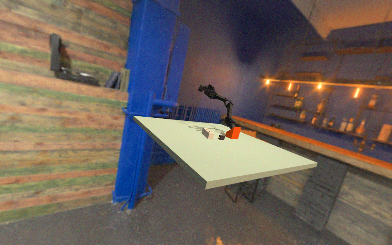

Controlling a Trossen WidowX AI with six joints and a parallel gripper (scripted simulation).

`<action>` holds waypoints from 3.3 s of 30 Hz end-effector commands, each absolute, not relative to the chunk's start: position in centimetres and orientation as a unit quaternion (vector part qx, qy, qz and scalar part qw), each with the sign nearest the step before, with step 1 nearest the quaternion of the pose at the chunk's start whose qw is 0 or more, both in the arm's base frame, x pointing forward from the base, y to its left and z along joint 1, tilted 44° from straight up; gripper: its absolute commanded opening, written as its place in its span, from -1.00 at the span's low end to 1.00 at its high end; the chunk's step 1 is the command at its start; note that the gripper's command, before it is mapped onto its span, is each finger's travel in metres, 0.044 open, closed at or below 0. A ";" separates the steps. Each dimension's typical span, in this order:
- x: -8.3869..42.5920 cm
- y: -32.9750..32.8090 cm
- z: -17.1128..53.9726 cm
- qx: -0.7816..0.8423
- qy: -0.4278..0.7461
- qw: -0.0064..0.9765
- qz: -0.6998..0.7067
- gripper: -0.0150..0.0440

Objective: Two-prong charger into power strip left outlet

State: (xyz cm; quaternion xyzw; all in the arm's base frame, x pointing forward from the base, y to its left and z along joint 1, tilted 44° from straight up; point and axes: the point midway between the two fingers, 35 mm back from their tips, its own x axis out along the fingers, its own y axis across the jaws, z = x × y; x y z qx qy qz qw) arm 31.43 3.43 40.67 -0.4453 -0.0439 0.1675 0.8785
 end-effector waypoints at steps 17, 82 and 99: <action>36.5 4.2 27.6 -0.227 0.217 0.933 0.178 1.00; 23.5 2.1 -1.8 -0.118 0.656 0.651 -0.363 1.00; 22.7 0.8 -3.1 -0.133 0.649 0.643 -0.384 1.00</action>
